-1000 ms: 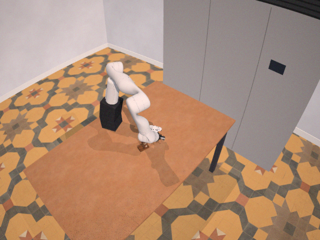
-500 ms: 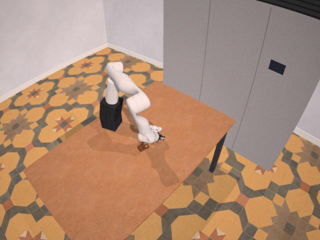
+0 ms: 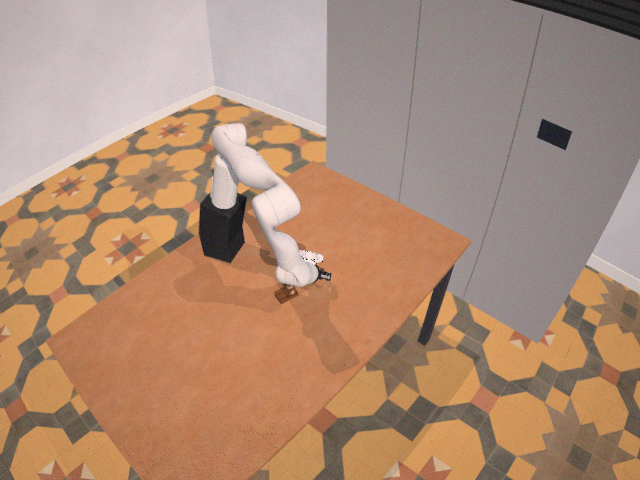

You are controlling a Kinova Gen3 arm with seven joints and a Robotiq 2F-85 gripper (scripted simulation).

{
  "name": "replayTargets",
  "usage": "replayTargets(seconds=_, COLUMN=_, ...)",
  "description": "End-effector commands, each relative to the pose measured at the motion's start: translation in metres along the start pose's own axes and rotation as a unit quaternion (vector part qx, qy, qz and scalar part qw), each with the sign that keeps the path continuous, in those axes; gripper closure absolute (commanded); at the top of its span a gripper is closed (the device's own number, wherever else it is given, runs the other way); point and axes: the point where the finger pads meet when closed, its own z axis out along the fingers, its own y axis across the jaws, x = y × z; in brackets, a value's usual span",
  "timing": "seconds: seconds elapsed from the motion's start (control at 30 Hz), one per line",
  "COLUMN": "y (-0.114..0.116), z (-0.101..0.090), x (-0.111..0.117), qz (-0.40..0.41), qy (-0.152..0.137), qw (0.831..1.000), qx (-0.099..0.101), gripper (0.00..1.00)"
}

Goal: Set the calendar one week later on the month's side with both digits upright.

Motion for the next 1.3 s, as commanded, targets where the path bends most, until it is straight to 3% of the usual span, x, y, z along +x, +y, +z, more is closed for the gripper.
replayTargets(seconds=0.0, y=0.001, z=-0.001, x=0.0, qz=0.0, qy=0.0, qw=1.0, qx=0.0, gripper=0.33)
replayTargets(seconds=0.5, y=0.001, z=-0.006, x=0.005, qz=0.0, qy=0.0, qw=1.0, qx=0.0, gripper=0.33)
replayTargets(seconds=1.0, y=0.0, z=-0.039, x=0.039, qz=0.0, qy=0.0, qw=1.0, qx=0.0, gripper=0.33)
replayTargets(seconds=1.27, y=0.0, z=-0.048, x=0.047, qz=0.0, qy=0.0, qw=1.0, qx=0.0, gripper=0.33)
